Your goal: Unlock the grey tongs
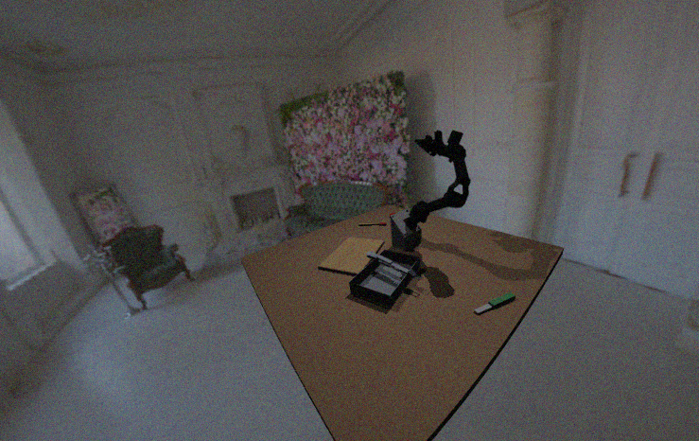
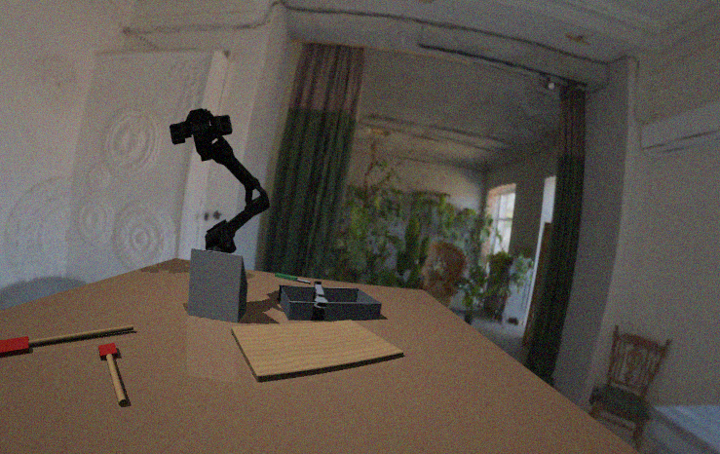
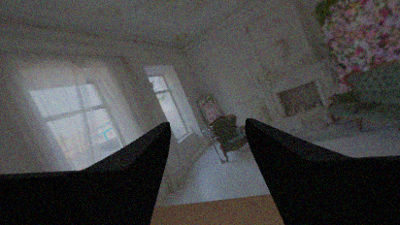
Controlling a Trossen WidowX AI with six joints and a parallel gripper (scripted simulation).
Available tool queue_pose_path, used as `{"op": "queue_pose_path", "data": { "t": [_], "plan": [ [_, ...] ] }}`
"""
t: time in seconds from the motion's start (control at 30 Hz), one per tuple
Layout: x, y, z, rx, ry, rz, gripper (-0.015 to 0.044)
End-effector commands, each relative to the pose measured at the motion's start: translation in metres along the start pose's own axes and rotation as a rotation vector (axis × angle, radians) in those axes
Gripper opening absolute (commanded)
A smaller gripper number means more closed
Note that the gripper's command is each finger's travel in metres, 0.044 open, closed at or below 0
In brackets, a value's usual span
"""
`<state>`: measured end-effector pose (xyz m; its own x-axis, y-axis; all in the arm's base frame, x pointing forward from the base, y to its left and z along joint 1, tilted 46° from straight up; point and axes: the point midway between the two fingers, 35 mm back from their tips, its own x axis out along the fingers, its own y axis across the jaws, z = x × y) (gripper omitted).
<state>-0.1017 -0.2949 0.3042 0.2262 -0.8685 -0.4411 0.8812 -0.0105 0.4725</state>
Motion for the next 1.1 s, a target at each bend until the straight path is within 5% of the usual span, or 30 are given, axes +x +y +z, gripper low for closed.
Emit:
{"op": "queue_pose_path", "data": {
  "t": [0.0,0.53,1.07],
  "plan": [
    [0.019,0.031,-0.019,-0.134,0.058,0.089,0.026],
    [0.067,0.202,-0.169,-0.819,0.278,0.733,0.026],
    [-0.042,0.296,-0.369,-1.44,0.243,1.56,0.026]
  ]
}}
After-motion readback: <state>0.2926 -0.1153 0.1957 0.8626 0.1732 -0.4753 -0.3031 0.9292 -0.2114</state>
